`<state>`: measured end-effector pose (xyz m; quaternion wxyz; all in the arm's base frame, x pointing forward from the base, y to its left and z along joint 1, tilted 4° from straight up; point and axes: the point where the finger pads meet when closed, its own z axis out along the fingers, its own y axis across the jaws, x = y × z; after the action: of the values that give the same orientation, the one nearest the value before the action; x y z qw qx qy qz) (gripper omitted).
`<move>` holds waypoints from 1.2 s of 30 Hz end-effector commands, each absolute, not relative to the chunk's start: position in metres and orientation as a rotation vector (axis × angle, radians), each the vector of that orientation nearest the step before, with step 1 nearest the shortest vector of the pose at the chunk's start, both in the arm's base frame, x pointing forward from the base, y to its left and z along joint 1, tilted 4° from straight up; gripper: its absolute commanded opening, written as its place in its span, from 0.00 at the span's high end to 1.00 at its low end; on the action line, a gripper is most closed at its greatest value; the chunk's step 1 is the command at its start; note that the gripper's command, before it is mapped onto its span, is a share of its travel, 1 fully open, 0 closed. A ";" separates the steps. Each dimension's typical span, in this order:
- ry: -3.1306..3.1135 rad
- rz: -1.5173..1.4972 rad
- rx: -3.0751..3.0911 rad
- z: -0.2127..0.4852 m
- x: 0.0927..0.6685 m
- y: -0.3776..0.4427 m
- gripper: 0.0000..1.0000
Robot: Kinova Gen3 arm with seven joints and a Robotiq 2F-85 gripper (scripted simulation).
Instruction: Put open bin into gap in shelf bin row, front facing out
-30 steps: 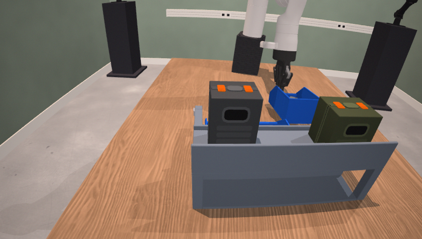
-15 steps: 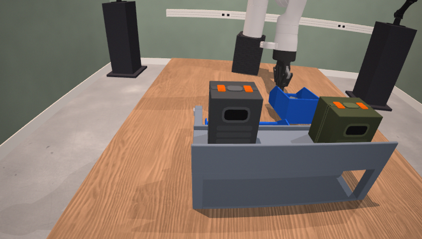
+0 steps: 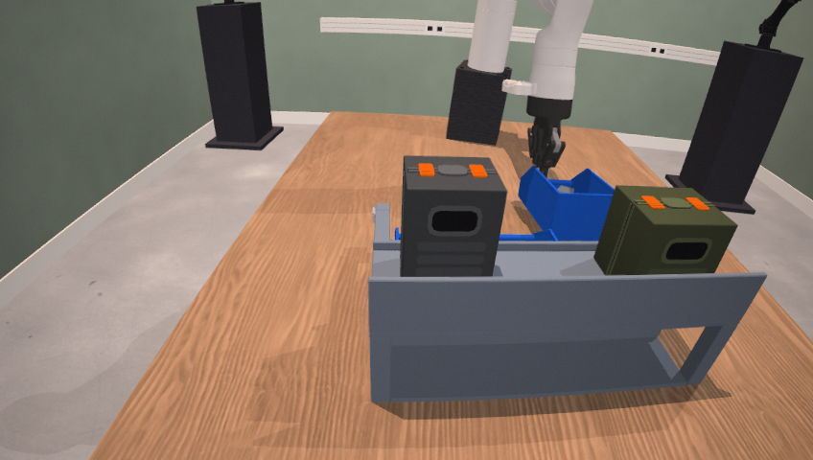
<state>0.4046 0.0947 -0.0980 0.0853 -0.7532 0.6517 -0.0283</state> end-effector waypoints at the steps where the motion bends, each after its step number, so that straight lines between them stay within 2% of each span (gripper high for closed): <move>1: 1.962 -0.056 -2.267 -0.098 0.405 0.093 0.90; 36: 2.008 0.045 -2.328 -0.097 0.406 0.094 0.90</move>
<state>0.4031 0.0928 -0.0986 0.0439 -0.7546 0.6547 0.0039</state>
